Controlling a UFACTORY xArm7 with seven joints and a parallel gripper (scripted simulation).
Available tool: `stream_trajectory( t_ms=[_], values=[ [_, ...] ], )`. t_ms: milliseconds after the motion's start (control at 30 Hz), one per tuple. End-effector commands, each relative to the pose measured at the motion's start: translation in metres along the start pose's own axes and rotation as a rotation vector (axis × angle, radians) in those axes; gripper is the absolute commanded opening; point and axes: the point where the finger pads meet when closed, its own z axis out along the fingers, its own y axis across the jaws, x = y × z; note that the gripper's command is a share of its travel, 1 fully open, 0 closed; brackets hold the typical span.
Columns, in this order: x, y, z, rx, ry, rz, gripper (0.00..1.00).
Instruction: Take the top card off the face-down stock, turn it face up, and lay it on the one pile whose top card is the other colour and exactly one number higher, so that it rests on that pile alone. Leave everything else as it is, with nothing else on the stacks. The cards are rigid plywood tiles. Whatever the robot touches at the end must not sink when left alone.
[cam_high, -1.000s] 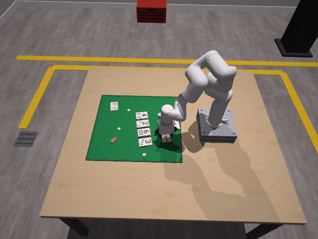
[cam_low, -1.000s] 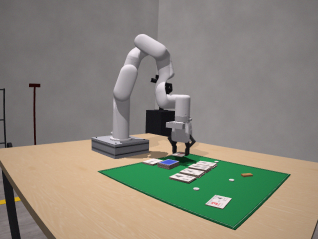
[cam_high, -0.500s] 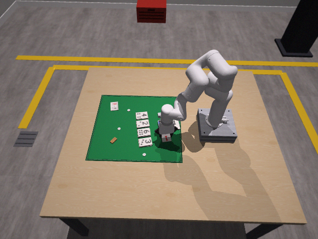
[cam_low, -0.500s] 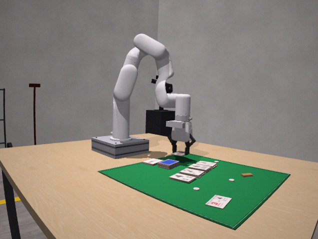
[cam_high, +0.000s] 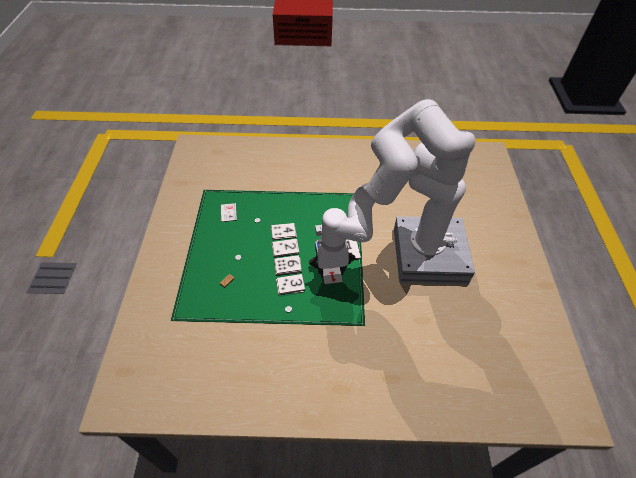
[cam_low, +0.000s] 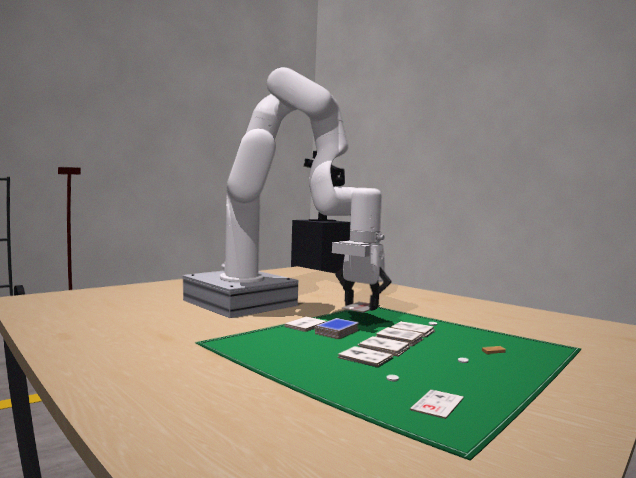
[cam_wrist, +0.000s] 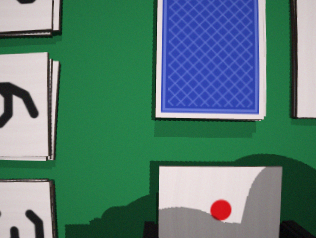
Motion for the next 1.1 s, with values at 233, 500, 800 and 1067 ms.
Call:
stream_trajectory(
  t_ms=[233, 500, 800, 1067],
  values=[
    [0.013, -0.014, -0.002, 0.003, -0.001, 0.132, 0.74],
    [0.036, -0.036, -0.003, 0.003, -0.002, 0.36, 0.74],
    [0.071, -0.068, -0.006, 0.003, -0.002, 0.702, 0.74],
    [0.102, -0.097, -0.008, 0.003, -0.003, 1.003, 0.74]
  ],
)
